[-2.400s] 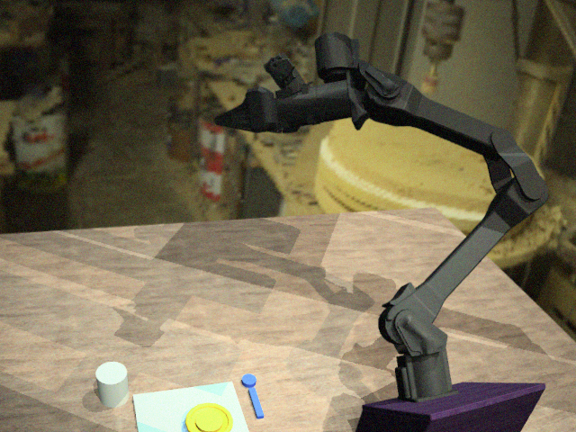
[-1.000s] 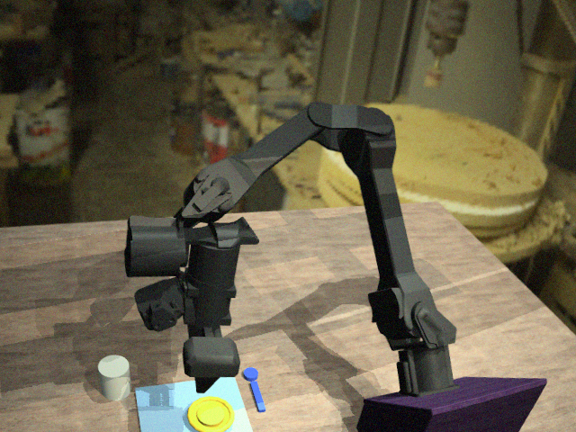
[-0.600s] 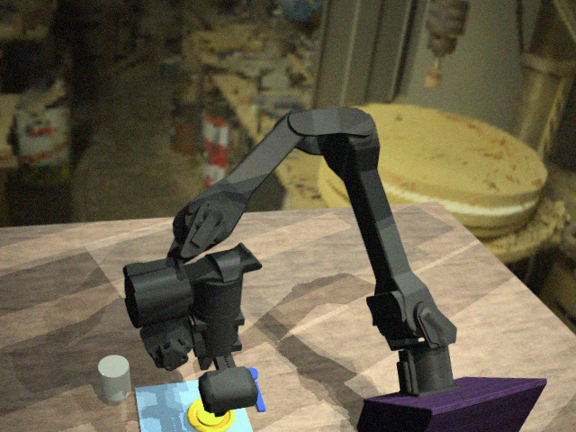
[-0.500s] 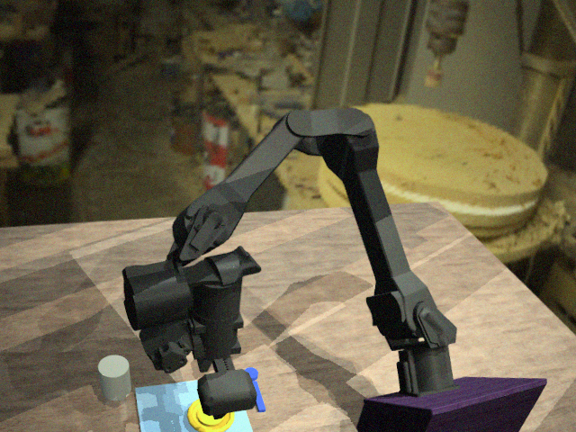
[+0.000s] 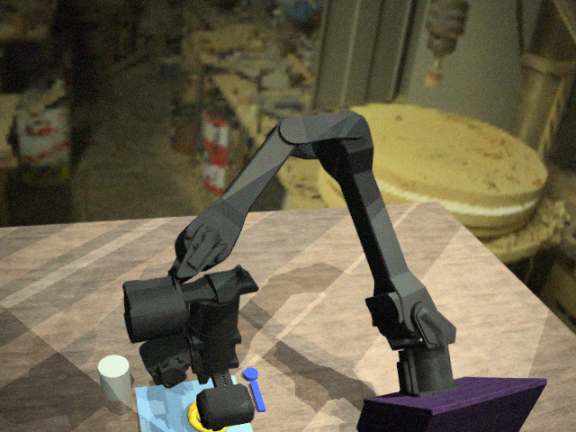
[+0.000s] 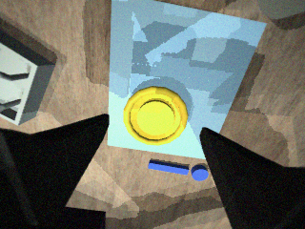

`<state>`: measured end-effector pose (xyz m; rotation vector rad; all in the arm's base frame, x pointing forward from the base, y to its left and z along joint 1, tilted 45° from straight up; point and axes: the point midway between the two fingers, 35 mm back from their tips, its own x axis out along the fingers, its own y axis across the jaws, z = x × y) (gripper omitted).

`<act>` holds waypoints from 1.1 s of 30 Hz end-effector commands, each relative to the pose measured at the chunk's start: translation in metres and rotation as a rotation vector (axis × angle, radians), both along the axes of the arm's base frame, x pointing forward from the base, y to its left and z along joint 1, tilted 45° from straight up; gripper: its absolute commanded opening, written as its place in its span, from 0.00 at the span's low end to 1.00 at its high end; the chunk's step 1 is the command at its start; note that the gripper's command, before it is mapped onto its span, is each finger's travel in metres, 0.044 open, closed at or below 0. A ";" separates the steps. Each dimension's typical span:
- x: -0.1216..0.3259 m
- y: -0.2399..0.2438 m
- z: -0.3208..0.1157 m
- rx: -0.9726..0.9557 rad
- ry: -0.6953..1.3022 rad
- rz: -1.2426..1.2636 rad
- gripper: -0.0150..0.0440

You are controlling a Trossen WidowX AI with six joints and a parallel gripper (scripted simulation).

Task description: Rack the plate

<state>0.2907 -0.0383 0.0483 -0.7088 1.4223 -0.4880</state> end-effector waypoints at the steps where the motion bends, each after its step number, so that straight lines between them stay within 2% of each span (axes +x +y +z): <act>1: -0.001 -0.006 -0.006 -0.005 0.008 0.002 0.93; 17: 0.000 -0.022 -0.022 -0.009 0.008 0.002 0.93; 19: 0.000 -0.022 -0.022 -0.009 0.008 0.002 0.87; 25: 0.000 -0.022 -0.022 -0.009 0.008 0.002 0.87; 33: 0.000 -0.022 -0.022 -0.009 0.008 0.002 0.78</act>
